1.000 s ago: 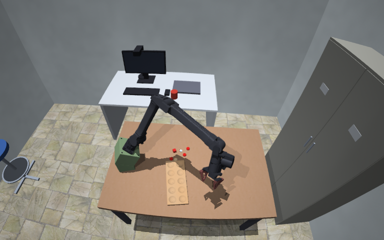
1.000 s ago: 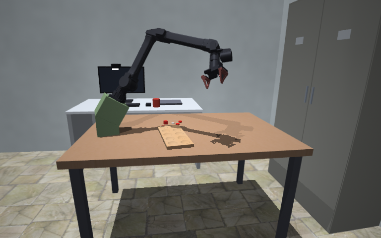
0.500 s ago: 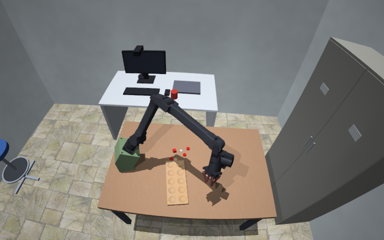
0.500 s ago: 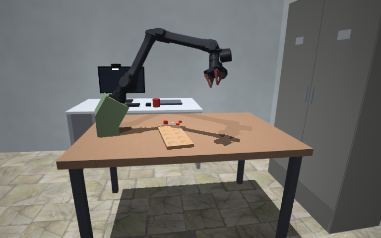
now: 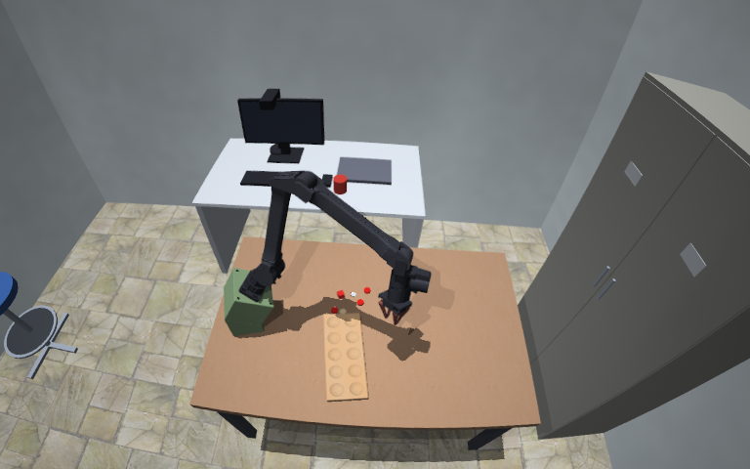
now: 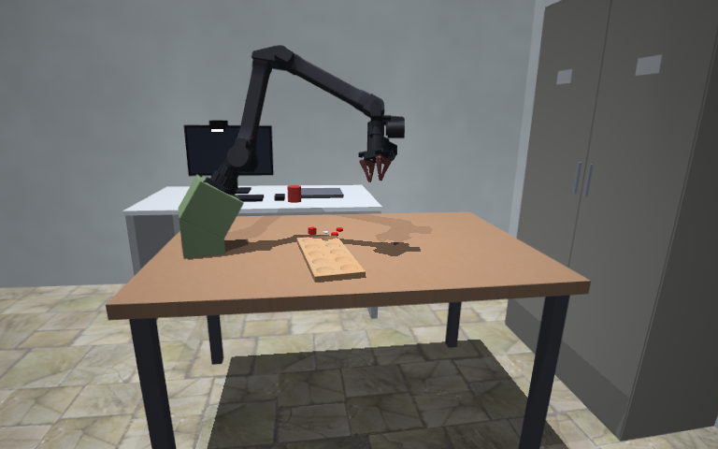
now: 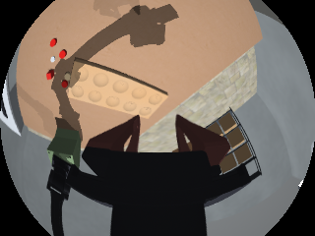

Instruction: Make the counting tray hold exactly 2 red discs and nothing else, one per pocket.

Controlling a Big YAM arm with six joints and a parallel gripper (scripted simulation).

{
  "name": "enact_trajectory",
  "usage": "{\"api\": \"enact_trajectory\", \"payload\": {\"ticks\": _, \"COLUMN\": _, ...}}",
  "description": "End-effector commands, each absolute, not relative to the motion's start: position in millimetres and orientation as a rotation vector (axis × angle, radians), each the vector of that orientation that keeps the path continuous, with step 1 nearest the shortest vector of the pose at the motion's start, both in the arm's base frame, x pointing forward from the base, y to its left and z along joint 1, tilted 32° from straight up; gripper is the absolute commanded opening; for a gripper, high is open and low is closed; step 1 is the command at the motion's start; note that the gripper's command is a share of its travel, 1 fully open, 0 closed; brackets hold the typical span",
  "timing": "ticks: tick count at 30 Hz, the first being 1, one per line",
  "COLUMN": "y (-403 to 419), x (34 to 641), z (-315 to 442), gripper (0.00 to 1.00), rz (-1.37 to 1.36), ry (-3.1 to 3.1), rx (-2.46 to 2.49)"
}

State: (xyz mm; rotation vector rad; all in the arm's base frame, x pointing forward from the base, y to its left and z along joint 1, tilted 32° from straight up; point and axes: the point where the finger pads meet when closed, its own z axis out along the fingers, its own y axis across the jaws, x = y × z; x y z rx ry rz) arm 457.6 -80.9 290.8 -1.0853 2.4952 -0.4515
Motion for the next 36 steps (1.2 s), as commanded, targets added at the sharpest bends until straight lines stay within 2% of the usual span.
{"api": "enact_trajectory", "payload": {"ticks": 1, "y": -22.5, "x": 443.5, "z": 277.6, "gripper": 0.45, "rz": -0.376, "ry": 2.453, "rx": -1.04}}
{"api": "enact_trajectory", "payload": {"ticks": 2, "y": -23.7, "x": 443.4, "z": 277.7, "gripper": 0.45, "rz": -0.384, "ry": 2.455, "rx": -1.039}}
{"api": "enact_trajectory", "payload": {"ticks": 4, "y": 31.0, "x": 433.2, "z": 256.7, "gripper": 0.45, "rz": -0.296, "ry": 2.416, "rx": -1.067}}
{"api": "enact_trajectory", "payload": {"ticks": 5, "y": 30.3, "x": 433.3, "z": 256.7, "gripper": 0.45, "rz": -0.3, "ry": 2.418, "rx": -1.066}}
{"api": "enact_trajectory", "payload": {"ticks": 10, "y": 126.0, "x": 418.2, "z": 205.2, "gripper": 0.45, "rz": -0.152, "ry": 2.381, "rx": -1.127}}
{"api": "enact_trajectory", "payload": {"ticks": 12, "y": 126.0, "x": 418.2, "z": 205.2, "gripper": 0.45, "rz": -0.152, "ry": 2.381, "rx": -1.127}}
{"api": "enact_trajectory", "payload": {"ticks": 19, "y": 226.1, "x": 397.0, "z": 167.5, "gripper": 0.45, "rz": -0.013, "ry": 2.302, "rx": -1.168}}
{"api": "enact_trajectory", "payload": {"ticks": 36, "y": 232.5, "x": 394.2, "z": 161.1, "gripper": 0.45, "rz": -0.001, "ry": 2.307, "rx": -1.172}}
